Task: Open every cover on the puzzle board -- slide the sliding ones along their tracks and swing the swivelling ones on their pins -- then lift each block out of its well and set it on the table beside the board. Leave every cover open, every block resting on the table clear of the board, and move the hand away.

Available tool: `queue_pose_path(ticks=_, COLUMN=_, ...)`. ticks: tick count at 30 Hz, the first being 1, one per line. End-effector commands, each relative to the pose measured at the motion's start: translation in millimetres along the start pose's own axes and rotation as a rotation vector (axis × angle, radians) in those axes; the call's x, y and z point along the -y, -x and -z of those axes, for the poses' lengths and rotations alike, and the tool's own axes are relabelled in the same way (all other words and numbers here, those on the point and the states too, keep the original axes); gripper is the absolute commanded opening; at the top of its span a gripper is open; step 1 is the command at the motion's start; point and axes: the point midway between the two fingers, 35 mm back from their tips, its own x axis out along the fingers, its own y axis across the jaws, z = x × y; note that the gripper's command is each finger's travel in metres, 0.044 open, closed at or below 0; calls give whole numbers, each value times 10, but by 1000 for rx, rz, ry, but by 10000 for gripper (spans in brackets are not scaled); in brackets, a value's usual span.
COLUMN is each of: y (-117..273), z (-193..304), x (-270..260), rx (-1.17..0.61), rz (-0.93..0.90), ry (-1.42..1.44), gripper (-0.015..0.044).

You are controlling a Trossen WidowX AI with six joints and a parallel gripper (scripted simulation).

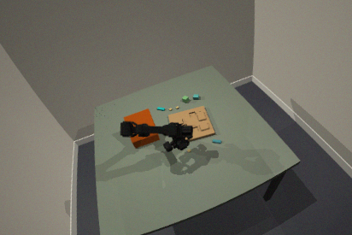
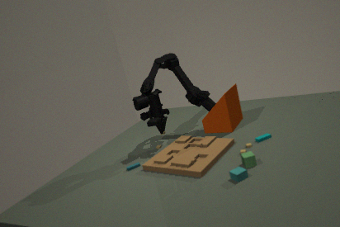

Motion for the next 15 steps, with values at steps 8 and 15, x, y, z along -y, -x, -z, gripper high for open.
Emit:
queue_pose_path(ticks=8, y=-184, z=26, x=12, rx=-6, rz=1, ry=10, gripper=80)
queue_pose_path(ticks=15, y=-299, z=25, x=26, rx=-3, rz=1, ry=10, gripper=80)
